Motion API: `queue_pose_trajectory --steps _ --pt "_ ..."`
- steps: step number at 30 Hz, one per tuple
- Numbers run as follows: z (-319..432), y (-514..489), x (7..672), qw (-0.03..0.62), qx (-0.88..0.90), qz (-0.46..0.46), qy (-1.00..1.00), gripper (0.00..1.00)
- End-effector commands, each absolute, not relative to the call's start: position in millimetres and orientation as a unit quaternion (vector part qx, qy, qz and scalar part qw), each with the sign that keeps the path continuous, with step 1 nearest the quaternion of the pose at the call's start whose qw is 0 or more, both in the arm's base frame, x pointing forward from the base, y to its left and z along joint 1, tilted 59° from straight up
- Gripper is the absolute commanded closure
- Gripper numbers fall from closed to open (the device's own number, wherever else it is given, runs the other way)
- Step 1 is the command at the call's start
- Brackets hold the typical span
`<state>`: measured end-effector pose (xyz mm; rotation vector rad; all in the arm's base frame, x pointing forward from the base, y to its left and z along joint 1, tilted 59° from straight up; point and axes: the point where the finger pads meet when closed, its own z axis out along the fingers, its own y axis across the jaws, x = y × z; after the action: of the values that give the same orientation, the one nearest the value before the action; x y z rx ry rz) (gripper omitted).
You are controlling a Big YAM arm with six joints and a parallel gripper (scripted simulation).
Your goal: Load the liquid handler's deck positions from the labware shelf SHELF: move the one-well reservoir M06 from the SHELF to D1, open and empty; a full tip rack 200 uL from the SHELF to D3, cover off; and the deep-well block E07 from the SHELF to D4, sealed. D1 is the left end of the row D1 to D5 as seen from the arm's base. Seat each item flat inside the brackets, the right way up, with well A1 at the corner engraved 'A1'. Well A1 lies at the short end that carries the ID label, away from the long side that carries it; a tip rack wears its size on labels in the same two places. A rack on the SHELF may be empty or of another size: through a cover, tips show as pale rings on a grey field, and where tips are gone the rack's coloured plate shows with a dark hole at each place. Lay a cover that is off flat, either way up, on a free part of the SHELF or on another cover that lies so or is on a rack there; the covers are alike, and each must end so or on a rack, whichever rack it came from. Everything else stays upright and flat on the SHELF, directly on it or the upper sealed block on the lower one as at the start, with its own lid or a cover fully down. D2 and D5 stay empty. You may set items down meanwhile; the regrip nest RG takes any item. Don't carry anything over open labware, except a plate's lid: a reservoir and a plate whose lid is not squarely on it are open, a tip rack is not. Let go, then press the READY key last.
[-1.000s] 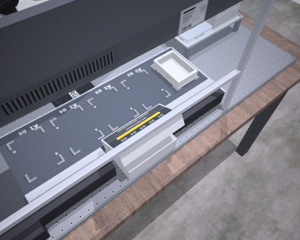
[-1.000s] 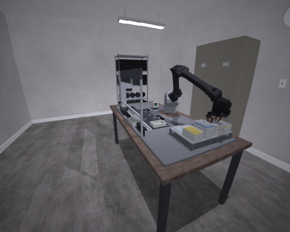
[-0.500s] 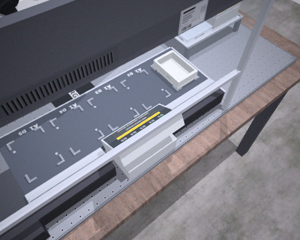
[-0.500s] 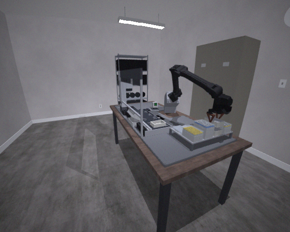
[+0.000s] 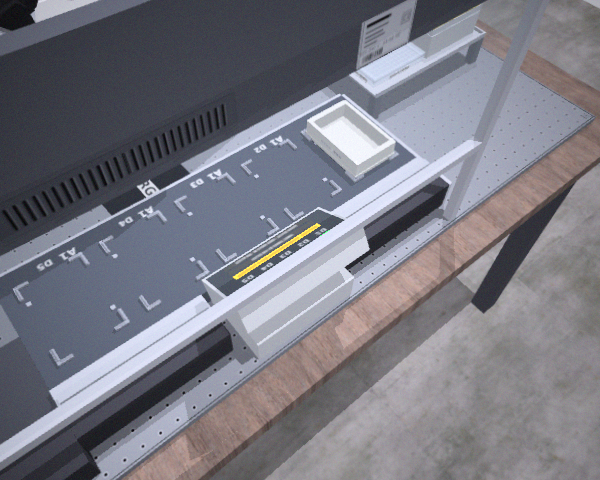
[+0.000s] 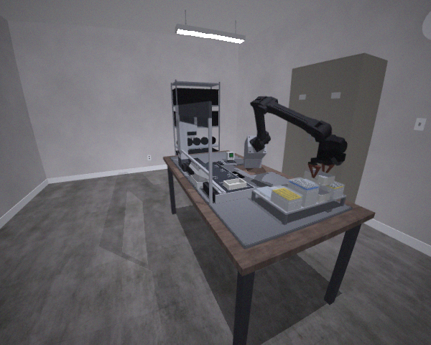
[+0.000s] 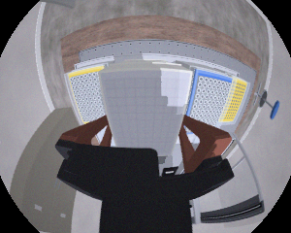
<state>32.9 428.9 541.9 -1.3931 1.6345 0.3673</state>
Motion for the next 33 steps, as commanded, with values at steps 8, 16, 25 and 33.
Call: queue_pose_trajectory --steps 8,16,25,33 --pt "592 390 20 0.479 -0.549 0.191 0.658 1.0" --pt "596 382 17 0.478 -0.549 0.191 0.658 1.0" --pt "602 373 12 0.477 -0.549 0.191 0.659 1.0" --pt "591 375 11 0.473 -0.557 0.183 0.658 1.0"
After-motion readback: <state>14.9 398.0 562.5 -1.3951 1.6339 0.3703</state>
